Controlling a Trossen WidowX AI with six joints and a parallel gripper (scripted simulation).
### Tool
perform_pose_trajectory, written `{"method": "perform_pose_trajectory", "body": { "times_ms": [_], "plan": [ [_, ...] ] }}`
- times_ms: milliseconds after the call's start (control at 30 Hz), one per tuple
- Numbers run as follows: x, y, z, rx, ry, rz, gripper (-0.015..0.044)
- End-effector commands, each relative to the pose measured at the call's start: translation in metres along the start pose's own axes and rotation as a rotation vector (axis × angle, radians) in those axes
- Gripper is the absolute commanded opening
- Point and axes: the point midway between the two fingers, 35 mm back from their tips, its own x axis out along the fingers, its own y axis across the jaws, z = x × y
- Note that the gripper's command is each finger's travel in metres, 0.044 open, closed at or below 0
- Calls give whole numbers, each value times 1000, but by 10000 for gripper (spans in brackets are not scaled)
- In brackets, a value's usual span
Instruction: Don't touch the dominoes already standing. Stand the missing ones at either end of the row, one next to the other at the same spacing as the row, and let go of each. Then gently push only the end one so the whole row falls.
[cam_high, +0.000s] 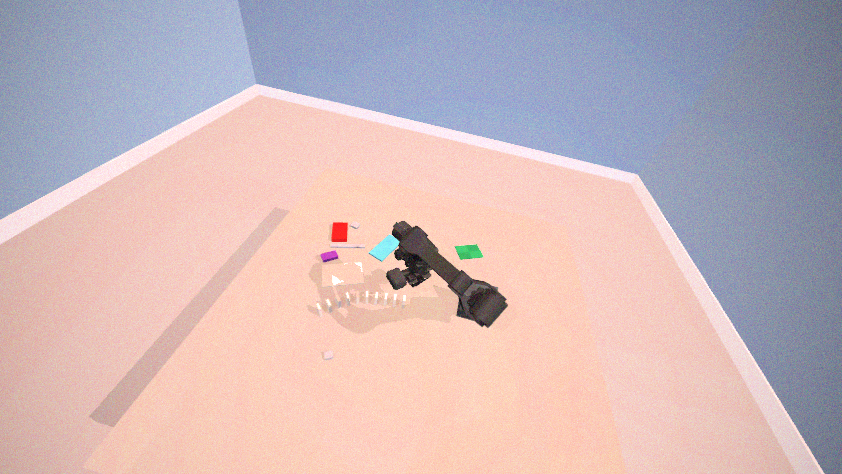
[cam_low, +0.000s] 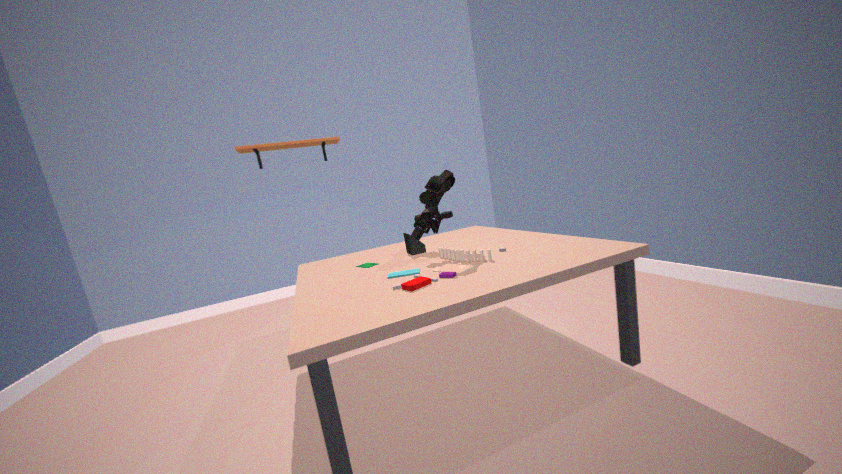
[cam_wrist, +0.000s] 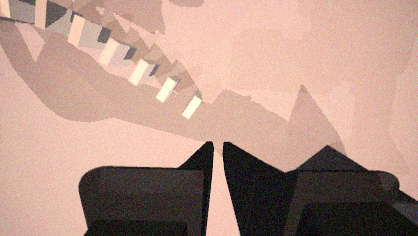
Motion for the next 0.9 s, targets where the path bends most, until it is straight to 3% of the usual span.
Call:
{"method": "perform_pose_trajectory", "body": {
  "times_ms": [0, 867],
  "plan": [
    [22, -12, -11, 562, 2, 12, 0],
    [23, -12, -11, 577, 2, 12, 0]
  ]
}}
